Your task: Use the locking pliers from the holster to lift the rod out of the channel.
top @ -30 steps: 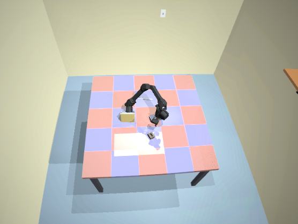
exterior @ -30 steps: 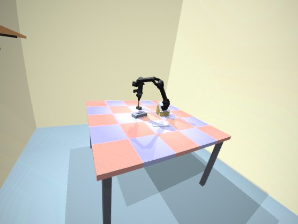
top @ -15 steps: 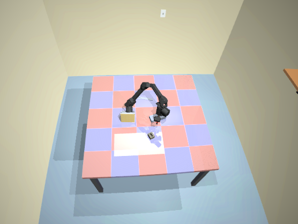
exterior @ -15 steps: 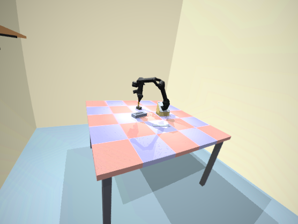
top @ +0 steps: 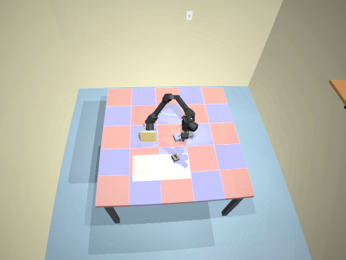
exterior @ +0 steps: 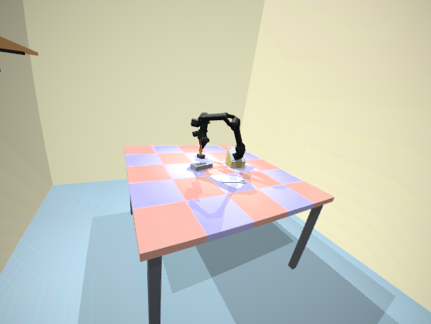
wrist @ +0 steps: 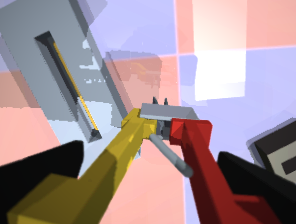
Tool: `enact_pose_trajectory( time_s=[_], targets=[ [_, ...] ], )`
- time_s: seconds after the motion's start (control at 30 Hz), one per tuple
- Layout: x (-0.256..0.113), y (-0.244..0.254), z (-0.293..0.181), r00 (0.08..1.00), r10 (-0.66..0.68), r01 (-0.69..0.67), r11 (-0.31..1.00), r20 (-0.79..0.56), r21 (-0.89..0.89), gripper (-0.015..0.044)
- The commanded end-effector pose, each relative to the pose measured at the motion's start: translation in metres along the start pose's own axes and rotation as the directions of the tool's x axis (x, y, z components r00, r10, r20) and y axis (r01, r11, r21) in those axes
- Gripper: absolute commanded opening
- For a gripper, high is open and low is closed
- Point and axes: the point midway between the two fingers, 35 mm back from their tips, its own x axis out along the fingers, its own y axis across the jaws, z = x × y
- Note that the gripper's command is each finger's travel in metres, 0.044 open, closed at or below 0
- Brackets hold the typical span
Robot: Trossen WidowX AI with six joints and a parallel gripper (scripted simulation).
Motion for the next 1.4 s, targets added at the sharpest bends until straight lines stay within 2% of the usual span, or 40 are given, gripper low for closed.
enact_pose_trajectory(
  time_s=[0.0, 1.1, 1.37],
  targets=[
    [-0.003, 0.01, 0.001, 1.0, 0.0, 0.0, 0.998, 0.009, -0.058, 0.0322],
    [0.005, 0.077, -0.002, 1.0, 0.02, -0.019, 0.901, -0.001, -0.434, 0.0322],
    [0.006, 0.081, -0.002, 1.0, 0.022, -0.02, 0.892, -0.001, -0.451, 0.0322]
  ],
)
